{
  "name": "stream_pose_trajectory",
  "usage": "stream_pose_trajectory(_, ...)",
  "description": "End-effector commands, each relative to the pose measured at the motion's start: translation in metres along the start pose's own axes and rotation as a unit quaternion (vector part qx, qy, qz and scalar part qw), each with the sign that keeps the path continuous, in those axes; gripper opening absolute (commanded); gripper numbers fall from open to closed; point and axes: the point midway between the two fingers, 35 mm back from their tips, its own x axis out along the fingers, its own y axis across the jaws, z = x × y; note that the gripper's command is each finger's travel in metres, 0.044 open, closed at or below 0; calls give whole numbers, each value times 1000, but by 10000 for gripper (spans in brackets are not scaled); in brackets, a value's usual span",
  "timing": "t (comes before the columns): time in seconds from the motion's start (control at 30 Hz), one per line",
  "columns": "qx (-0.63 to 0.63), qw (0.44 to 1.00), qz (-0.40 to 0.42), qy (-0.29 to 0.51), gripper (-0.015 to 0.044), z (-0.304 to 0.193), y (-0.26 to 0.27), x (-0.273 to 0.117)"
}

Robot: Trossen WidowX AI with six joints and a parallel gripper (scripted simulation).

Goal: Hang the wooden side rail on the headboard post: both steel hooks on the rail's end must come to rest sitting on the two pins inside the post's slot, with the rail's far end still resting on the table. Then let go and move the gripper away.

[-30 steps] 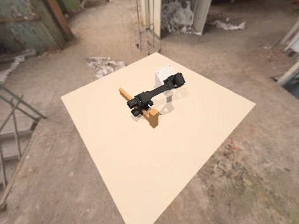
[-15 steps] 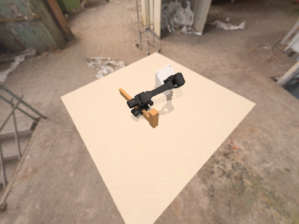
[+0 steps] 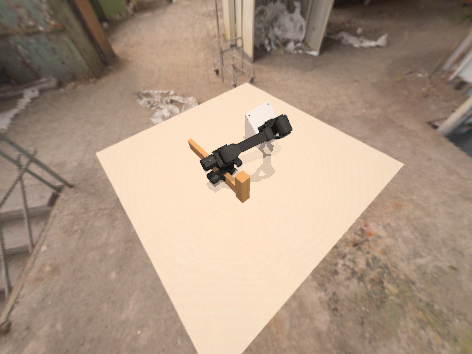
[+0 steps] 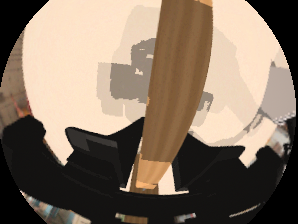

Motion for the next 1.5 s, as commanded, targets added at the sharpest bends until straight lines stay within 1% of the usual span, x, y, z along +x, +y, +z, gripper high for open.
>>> stream_pose_trajectory(0.0,4,1000,8,-1,0,2,3,-7)
stream_pose_trajectory(1.47,4,1000,8,-1,0,2,3,-15)
